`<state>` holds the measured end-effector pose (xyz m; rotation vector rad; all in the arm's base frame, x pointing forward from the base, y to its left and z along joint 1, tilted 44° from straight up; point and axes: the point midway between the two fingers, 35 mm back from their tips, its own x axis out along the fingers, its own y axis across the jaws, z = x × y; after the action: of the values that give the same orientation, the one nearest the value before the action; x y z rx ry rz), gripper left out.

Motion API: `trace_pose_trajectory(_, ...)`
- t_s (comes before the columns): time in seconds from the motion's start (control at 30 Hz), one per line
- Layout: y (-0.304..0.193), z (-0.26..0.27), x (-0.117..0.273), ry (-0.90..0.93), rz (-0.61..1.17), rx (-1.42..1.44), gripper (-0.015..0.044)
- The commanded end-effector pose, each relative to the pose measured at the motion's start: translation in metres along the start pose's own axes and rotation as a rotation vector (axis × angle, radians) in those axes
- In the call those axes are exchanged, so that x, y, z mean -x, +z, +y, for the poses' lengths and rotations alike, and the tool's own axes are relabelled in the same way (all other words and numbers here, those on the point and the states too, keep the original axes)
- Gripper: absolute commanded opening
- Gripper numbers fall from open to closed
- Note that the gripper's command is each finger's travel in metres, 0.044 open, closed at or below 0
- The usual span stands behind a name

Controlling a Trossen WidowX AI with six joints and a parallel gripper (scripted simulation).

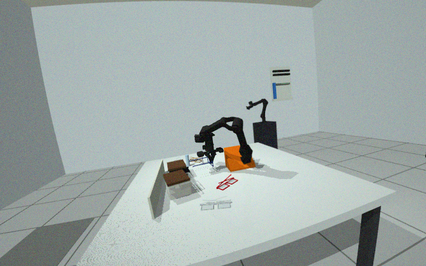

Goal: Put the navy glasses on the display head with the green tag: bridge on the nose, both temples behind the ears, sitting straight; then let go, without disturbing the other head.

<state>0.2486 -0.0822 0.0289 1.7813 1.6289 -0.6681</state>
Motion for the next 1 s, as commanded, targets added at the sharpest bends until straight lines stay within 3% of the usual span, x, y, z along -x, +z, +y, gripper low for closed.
trace_pose_trajectory(0.0, 0.0, 0.006, -0.001, 0.001, 0.001, -0.003, 0.0)
trace_pose_trajectory(0.97, 0.0, 0.045, -0.001, 0.005, -0.002, -0.002, 0.0)
